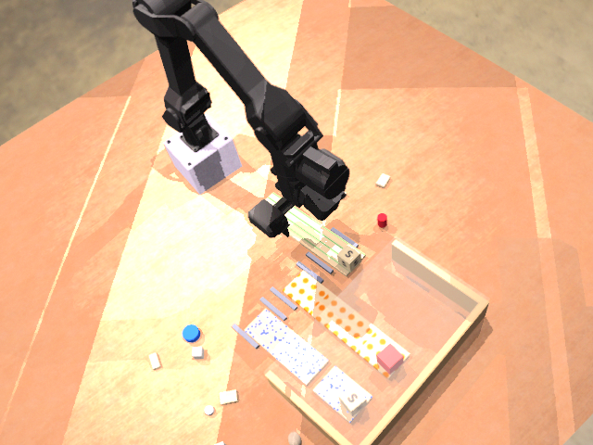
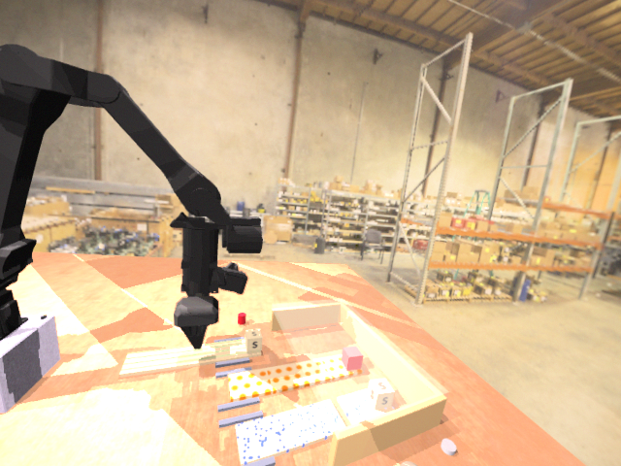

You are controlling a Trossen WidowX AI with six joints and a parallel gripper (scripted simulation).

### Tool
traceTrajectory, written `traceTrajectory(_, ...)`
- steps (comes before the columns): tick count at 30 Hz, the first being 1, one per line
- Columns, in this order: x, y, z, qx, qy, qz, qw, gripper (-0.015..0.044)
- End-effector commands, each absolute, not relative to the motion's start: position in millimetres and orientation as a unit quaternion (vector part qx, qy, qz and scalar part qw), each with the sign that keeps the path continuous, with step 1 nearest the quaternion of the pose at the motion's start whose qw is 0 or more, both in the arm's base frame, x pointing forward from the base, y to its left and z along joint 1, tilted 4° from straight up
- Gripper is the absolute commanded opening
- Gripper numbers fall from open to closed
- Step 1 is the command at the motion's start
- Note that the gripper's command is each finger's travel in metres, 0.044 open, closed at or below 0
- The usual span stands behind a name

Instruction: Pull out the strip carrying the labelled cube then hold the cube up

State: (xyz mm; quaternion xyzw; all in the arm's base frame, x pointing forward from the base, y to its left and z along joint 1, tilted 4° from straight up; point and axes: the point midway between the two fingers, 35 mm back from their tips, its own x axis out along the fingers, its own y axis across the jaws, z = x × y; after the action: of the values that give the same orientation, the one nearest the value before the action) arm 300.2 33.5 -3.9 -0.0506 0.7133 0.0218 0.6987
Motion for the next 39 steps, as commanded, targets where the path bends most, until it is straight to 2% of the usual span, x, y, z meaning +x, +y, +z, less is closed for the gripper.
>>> traceTrajectory(1, 315.4, 35.8, -2.0, -0.048, 0.712, 0.022, 0.7, 0.044)
traceTrajectory(28, 404.1, 48.2, 10.1, -0.048, 0.71, 0.022, 0.702, 0.044)
traceTrajectory(35, 404.6, 47.9, 1.4, -0.048, 0.71, 0.022, 0.702, 0.0256)
traceTrajectory(39, 404.8, 47.7, -5.1, -0.048, 0.71, 0.022, 0.702, 0.025)
